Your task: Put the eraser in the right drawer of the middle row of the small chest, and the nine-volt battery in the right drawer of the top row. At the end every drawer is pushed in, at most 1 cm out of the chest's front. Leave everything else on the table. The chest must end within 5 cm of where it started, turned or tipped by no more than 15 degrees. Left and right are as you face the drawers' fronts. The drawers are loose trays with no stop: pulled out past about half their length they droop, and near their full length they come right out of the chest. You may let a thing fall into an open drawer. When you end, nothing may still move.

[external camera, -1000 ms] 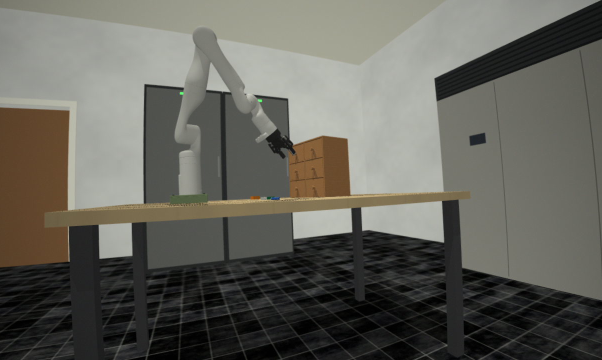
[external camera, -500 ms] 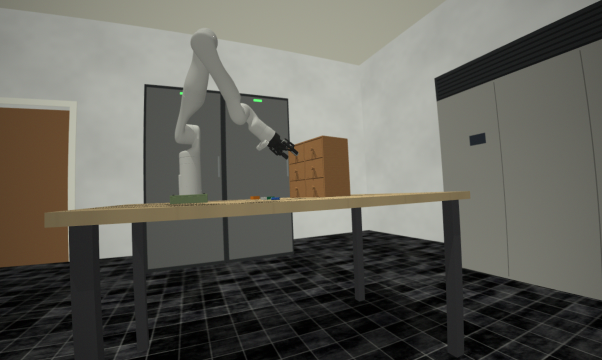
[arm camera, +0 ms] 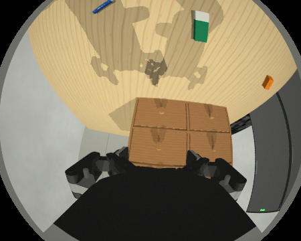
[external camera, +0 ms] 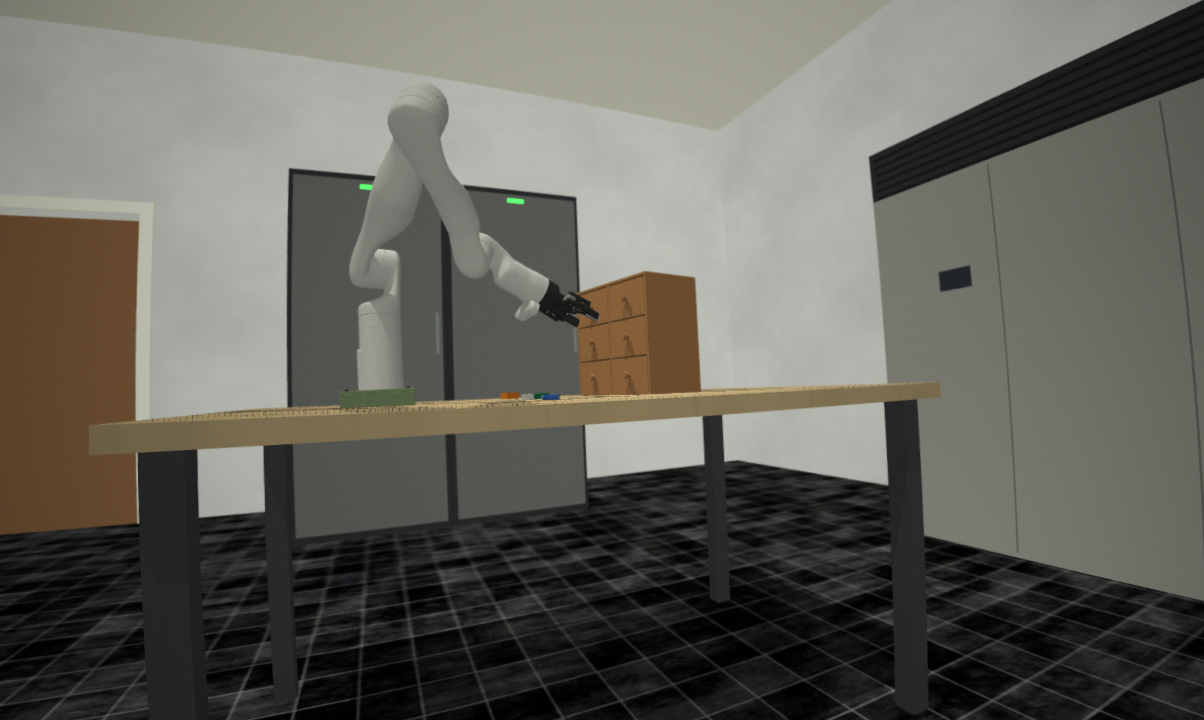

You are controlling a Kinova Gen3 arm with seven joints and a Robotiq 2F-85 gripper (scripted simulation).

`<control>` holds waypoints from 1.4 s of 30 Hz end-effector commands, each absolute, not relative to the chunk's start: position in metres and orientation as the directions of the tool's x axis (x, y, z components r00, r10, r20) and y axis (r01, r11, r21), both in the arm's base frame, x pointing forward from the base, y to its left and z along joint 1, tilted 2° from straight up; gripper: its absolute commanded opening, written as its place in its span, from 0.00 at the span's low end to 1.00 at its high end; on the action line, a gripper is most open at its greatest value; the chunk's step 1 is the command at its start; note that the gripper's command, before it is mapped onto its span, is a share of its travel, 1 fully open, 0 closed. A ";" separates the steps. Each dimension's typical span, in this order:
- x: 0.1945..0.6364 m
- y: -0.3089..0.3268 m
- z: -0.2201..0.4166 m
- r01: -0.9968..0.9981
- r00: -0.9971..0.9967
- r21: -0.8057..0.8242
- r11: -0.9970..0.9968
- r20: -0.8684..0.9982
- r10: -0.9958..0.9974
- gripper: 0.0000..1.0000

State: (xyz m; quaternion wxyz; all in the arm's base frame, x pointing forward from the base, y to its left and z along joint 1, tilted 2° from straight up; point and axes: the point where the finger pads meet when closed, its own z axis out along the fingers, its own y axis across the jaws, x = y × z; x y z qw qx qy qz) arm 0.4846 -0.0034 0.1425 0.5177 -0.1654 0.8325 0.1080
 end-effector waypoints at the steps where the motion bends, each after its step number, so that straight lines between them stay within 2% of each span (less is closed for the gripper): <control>1: 0.484 0.000 0.135 -0.386 -0.404 0.035 0.922 -0.905 -0.135 1.00; 27: 0.488 0.003 0.130 -0.382 -0.342 0.036 0.923 -0.934 -0.105 1.00; 28: 0.488 0.003 0.130 -0.382 -0.342 0.036 0.923 -0.934 -0.105 0.33; 42: 0.488 0.003 0.130 -0.382 -0.342 0.036 0.923 -0.934 -0.105 0.33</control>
